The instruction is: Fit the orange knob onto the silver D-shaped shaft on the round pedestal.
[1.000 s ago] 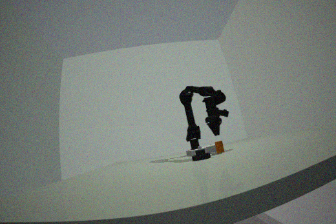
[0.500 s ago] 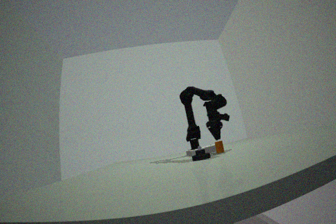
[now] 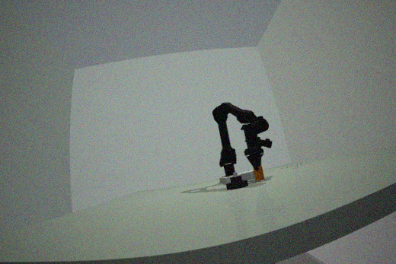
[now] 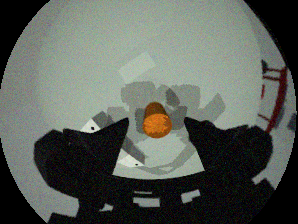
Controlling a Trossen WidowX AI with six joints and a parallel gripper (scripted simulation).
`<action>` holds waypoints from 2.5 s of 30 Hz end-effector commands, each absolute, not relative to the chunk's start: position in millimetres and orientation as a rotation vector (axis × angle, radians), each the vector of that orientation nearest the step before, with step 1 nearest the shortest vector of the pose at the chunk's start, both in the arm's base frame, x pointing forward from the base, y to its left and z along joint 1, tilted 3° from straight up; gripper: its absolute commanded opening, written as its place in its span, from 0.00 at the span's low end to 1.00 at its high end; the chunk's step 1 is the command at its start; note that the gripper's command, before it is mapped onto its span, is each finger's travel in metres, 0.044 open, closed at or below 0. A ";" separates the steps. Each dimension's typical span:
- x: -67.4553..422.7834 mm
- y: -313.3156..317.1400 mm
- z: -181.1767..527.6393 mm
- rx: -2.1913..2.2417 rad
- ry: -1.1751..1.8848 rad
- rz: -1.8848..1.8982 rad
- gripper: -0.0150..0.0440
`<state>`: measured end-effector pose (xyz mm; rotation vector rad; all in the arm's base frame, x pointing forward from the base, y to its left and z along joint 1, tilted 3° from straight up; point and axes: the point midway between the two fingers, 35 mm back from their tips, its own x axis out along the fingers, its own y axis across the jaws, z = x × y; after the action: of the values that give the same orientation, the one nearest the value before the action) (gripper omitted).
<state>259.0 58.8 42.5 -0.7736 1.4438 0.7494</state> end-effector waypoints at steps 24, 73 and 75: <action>255.7 56.4 6.4 -0.779 1.449 0.751 0.82; 265.7 63.8 146.5 -0.780 1.447 0.749 0.25; 266.0 64.3 146.4 -0.791 1.440 0.734 0.25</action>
<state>266.1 63.4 142.8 -0.7789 1.4496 0.7441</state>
